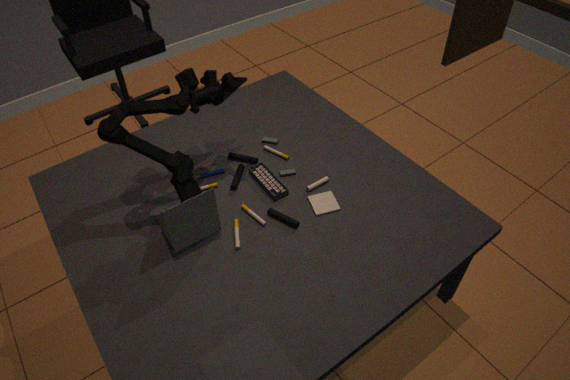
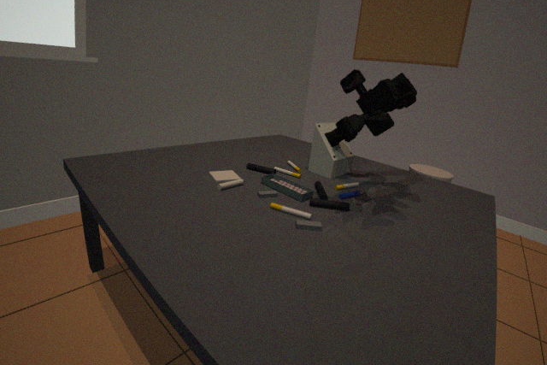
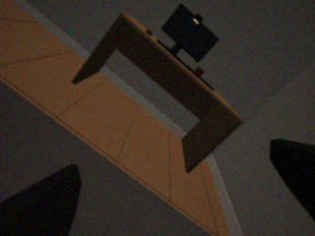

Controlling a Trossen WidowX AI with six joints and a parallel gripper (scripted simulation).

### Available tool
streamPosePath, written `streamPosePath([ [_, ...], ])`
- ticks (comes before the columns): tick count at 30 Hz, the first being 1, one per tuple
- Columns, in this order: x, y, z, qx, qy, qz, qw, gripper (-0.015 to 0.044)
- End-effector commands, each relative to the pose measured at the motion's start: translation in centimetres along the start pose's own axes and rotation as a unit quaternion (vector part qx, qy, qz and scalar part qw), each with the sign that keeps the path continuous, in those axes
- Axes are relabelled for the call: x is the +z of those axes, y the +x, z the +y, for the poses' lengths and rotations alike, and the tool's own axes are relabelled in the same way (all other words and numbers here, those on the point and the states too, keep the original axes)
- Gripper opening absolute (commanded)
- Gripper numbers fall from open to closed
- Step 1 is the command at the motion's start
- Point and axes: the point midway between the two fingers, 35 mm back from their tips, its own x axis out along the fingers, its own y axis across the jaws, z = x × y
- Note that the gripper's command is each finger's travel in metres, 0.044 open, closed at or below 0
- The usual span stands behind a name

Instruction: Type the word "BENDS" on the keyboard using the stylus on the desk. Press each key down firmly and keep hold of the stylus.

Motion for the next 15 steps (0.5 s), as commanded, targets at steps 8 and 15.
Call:
streamPosePath([
  [8, -9.5, 4.0, 2.4, 0.097, 0.033, 0.214, 0.972, 0.0230],
  [15, -19.7, 4.0, 4.9, 0.187, 0.132, 0.434, 0.871, 0.0046],
])
